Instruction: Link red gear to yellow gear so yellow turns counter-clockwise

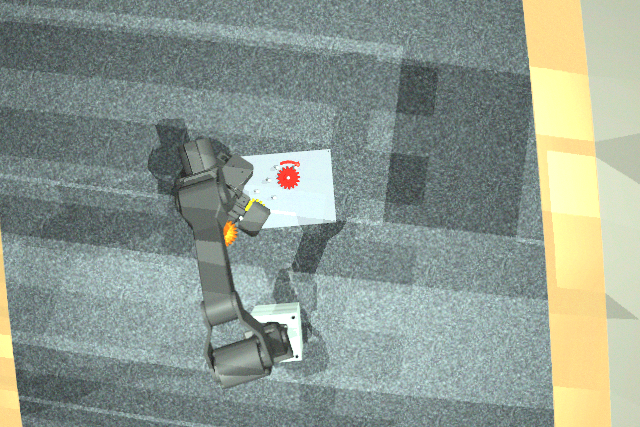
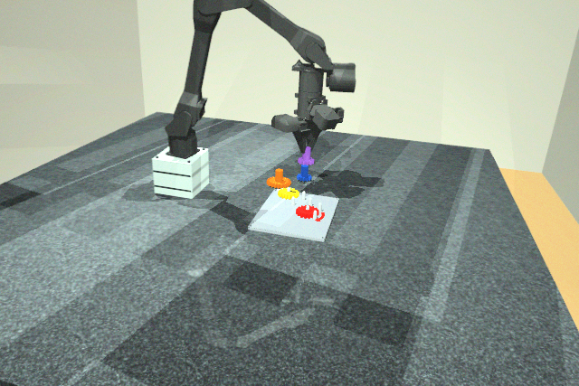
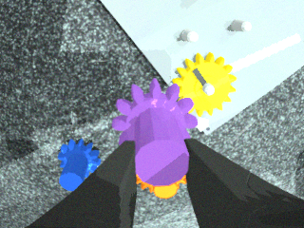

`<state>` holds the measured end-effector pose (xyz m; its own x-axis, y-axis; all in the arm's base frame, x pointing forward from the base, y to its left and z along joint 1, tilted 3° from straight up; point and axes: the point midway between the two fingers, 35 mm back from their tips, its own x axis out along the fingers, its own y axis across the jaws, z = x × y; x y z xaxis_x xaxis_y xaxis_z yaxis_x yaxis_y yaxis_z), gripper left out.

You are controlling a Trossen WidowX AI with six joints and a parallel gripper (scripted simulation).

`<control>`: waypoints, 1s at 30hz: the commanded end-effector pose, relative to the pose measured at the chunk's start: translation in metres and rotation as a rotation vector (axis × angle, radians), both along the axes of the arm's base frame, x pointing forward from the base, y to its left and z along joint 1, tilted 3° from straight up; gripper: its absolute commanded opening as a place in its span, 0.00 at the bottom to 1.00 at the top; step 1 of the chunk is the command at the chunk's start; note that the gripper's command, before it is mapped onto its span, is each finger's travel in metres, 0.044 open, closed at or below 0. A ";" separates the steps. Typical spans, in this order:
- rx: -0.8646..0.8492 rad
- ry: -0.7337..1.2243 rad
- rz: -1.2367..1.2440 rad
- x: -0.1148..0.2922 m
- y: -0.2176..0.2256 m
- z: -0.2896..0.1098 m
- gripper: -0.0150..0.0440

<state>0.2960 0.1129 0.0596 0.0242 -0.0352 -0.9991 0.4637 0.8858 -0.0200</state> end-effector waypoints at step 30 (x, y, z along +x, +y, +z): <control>-0.012 -0.012 0.010 0.045 -0.071 -0.026 0.25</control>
<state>0.3365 0.0475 0.0344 0.0292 -0.0427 -0.9987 0.4591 0.8881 -0.0245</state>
